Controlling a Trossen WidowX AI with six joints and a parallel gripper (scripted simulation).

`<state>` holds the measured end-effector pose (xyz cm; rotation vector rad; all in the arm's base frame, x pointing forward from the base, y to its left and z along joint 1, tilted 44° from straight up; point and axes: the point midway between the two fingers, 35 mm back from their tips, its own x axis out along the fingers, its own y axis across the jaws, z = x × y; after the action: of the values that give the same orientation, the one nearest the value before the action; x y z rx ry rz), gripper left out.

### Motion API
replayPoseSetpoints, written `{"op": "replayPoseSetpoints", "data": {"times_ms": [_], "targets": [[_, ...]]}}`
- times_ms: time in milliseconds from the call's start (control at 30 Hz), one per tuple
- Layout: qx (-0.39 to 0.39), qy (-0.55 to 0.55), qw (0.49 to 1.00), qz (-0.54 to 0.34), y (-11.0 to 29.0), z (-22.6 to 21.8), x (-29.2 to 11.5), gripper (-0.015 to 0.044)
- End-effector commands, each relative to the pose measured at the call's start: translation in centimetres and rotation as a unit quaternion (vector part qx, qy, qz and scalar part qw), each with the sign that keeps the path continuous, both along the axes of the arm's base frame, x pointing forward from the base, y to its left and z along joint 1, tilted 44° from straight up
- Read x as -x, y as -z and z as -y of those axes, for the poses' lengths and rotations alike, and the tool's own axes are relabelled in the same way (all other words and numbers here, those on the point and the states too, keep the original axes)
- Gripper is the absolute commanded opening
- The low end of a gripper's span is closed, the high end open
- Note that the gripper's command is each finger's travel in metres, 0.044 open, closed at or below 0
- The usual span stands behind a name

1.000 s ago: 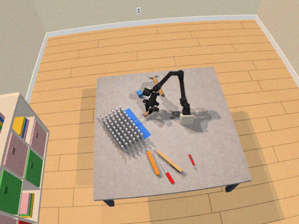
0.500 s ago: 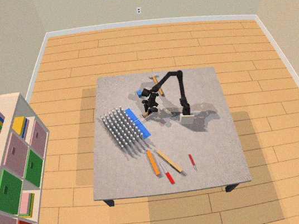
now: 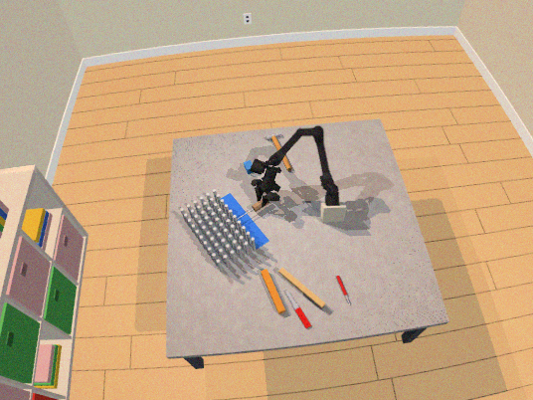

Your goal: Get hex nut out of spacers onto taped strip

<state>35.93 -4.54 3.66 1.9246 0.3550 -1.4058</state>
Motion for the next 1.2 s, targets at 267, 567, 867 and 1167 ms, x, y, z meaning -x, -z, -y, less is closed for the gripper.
{"op": "replayPoseSetpoints", "data": {"times_ms": [267,567,867,1167], "targets": [[-0.001,-0.001,1.0,0.004,0.2,-0.6,-0.9,0.0],[-0.001,-0.001,1.0,0.004,0.5,-0.9,-1.4,0.0],[-0.001,-0.001,1.0,0.004,0.7,-1.2,-1.9,0.0],[-0.001,-0.001,1.0,0.005,0.9,-1.5,-2.5,0.0]]}}
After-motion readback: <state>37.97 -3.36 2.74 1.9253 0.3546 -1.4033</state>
